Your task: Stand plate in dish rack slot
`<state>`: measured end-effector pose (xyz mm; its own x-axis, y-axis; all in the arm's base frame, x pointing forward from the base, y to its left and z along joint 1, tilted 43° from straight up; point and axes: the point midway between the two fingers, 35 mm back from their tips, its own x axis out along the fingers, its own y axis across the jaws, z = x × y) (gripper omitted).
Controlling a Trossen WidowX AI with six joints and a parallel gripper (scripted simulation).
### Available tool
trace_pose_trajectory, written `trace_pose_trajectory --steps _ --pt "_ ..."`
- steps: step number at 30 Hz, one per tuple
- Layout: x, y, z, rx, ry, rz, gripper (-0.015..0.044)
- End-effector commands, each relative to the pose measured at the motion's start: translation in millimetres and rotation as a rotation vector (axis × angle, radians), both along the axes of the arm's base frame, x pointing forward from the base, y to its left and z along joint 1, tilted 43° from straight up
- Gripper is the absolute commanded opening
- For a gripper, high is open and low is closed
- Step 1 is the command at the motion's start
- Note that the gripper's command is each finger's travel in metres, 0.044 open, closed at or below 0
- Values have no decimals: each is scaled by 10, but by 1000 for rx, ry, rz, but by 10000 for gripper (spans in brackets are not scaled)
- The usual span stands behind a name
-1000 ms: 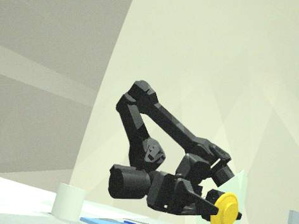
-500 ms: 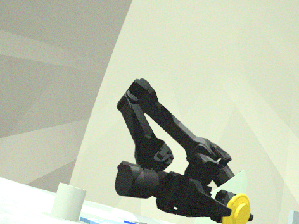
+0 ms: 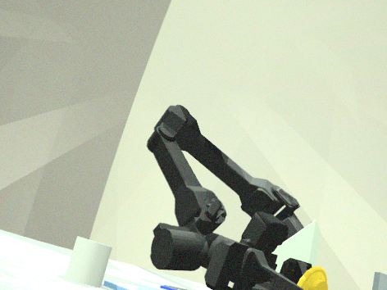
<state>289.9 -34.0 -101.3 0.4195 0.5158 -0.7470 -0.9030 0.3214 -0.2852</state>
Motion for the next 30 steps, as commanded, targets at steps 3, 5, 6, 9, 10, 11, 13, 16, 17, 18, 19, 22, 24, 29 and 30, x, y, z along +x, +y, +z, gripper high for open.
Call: trace_pose_trajectory --steps 3,5,6,9,10,11,13,16,17,18,19,22,24,29,30 --pt "3 11 10 -1 0 2 0" --pt "3 11 10 -1 0 2 0" --pt "3 11 10 -1 0 2 0" --pt "3 11 10 -1 0 2 0" --pt "6 9 10 -2 -2 3 26" --pt "8 6 10 -3 -3 4 53" --pt "8 6 10 -3 -3 4 105" --pt "8 6 10 -3 -3 4 184" --pt "8 6 10 -3 -3 4 210" --pt "8 6 10 -3 -3 4 236" --pt "8 6 10 -3 -3 4 263" --pt "8 6 10 -3 -3 4 341" --pt "8 6 10 -3 -3 4 394" --pt "8 6 10 -3 -3 4 400" --pt "8 6 10 -3 -3 4 400"
